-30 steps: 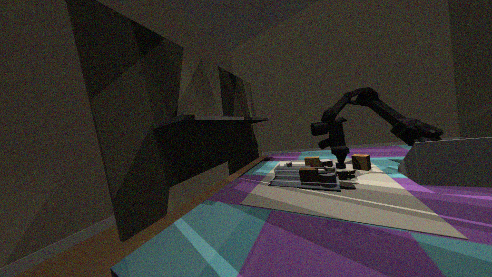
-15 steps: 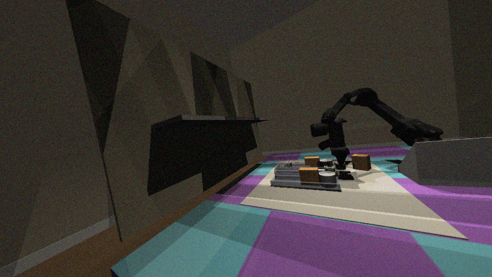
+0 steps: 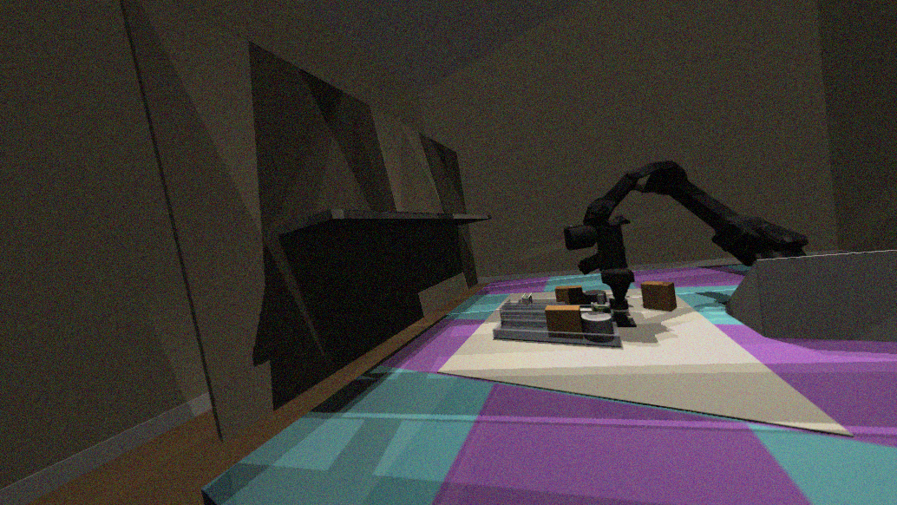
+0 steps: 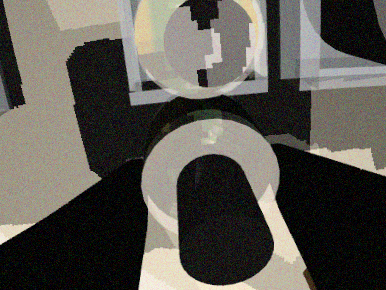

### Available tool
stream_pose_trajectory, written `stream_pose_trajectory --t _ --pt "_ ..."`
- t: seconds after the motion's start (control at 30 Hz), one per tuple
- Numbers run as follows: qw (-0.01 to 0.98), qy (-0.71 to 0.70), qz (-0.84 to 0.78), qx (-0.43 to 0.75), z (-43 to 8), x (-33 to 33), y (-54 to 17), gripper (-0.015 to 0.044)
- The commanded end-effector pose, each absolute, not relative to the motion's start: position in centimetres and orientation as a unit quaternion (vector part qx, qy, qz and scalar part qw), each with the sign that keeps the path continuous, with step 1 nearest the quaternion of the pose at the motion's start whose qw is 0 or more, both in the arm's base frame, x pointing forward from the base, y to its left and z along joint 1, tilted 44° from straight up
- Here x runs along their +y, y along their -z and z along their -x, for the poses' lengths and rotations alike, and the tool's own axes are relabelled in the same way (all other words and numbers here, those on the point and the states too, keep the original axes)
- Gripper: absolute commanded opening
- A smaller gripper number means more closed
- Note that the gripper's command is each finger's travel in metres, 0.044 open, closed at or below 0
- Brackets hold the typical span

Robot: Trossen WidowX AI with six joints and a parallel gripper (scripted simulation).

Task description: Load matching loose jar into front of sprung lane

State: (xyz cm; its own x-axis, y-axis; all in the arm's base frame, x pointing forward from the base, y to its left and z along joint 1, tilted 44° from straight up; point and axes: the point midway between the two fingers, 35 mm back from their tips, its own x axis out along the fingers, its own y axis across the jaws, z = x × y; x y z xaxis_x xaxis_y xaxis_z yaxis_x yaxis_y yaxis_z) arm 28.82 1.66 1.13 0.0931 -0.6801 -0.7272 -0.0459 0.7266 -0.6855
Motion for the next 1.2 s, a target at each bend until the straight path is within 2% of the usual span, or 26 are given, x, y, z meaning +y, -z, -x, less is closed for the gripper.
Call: stream_pose_trajectory --t 0.0,1.17 --pt "0.684 0.233 0.288 0.629 -29.3 1.7 -1.3 0.0" --pt "0.684 0.233 0.288 0.628 -30.6 1.9 -1.4 0.0"
